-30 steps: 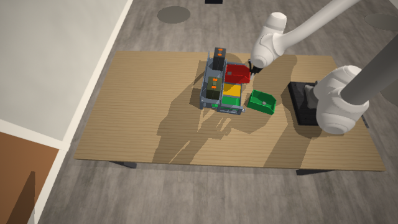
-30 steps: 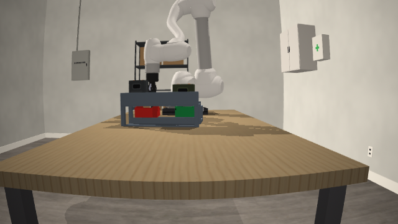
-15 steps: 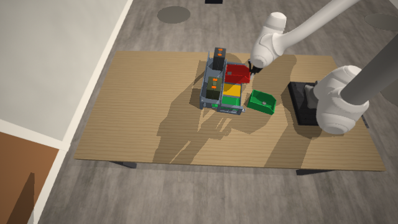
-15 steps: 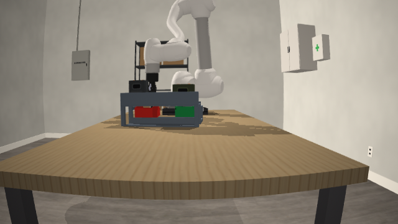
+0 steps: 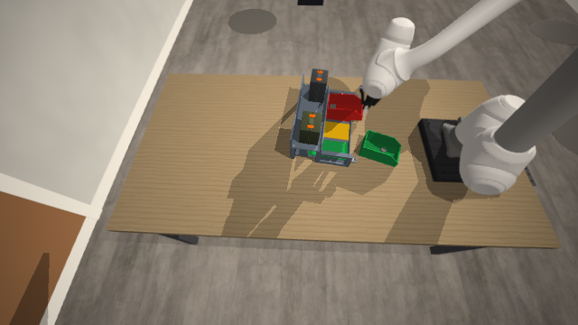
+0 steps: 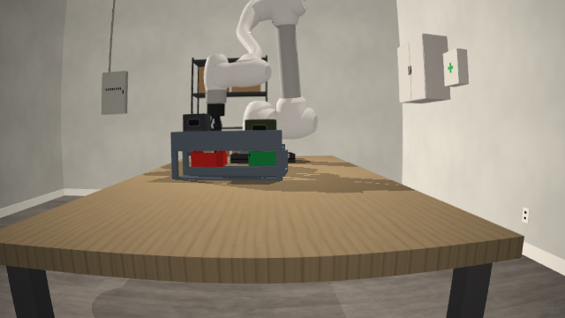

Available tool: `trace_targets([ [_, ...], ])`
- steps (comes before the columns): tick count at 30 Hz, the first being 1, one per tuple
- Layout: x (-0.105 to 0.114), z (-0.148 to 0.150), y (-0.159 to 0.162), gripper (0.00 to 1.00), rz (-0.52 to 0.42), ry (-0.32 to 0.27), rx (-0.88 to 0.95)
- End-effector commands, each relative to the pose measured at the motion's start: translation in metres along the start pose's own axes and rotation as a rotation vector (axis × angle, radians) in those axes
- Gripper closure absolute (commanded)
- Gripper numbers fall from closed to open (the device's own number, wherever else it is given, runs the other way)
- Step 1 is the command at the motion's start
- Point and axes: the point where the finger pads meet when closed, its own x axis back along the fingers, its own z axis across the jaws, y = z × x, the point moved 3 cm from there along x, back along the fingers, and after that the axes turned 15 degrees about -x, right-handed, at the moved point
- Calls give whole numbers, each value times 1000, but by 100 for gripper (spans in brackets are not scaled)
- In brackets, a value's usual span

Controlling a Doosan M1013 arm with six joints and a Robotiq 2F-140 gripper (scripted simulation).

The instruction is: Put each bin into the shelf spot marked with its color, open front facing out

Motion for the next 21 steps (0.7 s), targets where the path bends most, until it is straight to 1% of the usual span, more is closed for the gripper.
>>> trace_targets([
  [1, 0, 1, 0, 90, 0, 0, 0],
  [21, 0, 10, -3, 90, 0, 0, 0],
])
